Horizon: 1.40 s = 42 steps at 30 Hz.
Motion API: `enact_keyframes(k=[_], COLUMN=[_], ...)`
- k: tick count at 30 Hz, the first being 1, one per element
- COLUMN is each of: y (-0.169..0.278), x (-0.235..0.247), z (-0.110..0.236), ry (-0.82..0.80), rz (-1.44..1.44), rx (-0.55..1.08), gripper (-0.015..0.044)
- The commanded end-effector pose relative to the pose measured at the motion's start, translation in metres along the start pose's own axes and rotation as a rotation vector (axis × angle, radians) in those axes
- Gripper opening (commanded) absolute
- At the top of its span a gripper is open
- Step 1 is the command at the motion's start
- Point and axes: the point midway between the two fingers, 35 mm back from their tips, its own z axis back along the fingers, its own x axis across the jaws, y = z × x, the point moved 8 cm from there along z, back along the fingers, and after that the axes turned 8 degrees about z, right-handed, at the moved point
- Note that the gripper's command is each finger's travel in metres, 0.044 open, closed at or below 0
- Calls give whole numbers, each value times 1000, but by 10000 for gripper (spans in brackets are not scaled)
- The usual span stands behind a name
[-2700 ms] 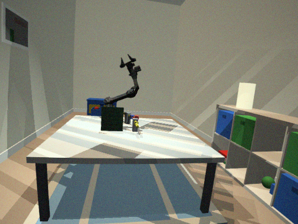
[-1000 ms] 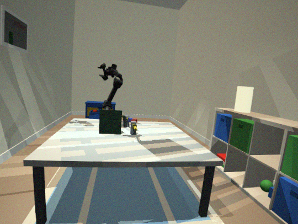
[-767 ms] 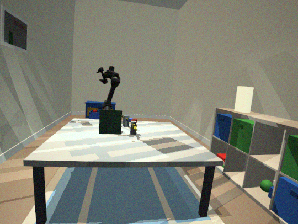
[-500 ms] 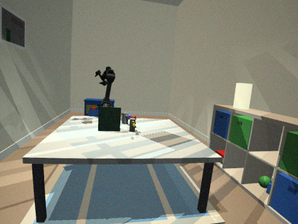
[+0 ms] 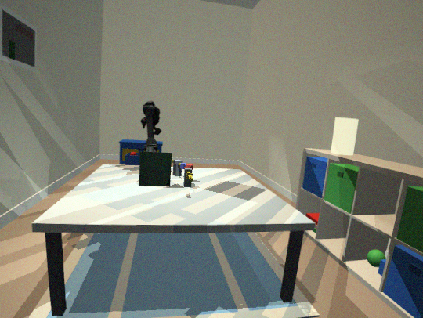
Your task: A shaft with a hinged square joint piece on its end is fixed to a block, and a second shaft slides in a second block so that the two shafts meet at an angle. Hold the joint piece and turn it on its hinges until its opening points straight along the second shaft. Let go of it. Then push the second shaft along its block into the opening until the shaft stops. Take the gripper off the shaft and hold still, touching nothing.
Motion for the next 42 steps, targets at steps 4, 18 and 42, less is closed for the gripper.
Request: enact_keyframes(k=[4,18,42], y=[7,31,153], x=[-64,-221,-371], z=[-18,13,236], ry=[216,610,927], rz=[-12,-180,-824], rx=[75,259,347], gripper=[440,440,440])
